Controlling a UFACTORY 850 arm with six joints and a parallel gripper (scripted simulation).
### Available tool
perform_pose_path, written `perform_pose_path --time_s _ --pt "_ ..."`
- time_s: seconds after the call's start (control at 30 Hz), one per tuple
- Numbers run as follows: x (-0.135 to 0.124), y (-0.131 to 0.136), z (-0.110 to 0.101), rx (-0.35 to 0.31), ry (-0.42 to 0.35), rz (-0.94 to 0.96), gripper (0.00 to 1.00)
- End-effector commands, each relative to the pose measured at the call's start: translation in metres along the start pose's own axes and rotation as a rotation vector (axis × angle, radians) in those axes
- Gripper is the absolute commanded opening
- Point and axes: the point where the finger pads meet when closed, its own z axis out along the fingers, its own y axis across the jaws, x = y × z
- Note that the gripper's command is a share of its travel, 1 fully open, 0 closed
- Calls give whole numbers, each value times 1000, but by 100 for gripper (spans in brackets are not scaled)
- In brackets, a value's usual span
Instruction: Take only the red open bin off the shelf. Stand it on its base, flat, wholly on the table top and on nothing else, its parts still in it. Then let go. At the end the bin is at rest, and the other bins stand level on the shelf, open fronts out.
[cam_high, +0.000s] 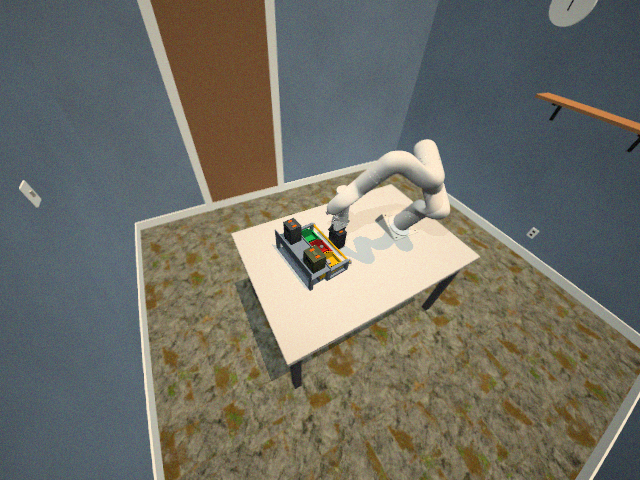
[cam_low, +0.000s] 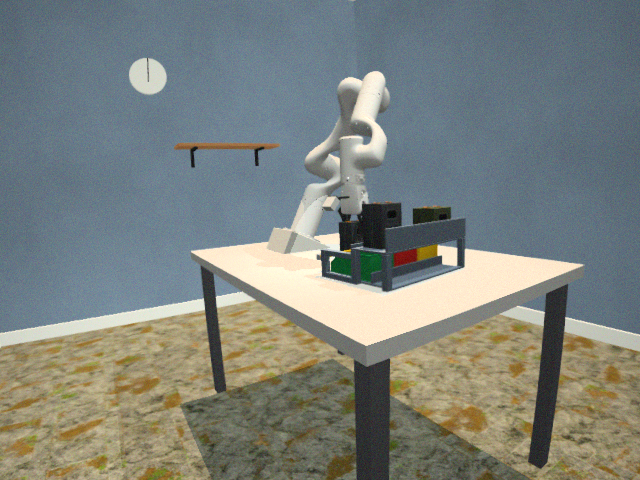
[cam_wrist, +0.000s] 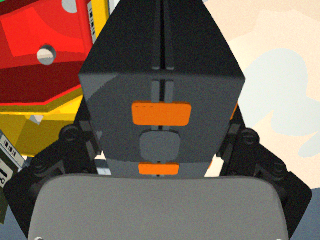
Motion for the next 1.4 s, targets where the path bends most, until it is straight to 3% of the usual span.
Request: perform_pose_path --time_s 0.0,0.33,0.5,0.9,1.07,1.37 --pt "0 -1 0 2 1 0 0" --pt "0 -1 0 2 1 0 0" --pt "-38 10 0 2 1 0 0" --pt "-38 10 0 2 1 0 0" --pt "-91 25 0 2 1 0 0" --pt "-91 25 0 2 1 0 0"
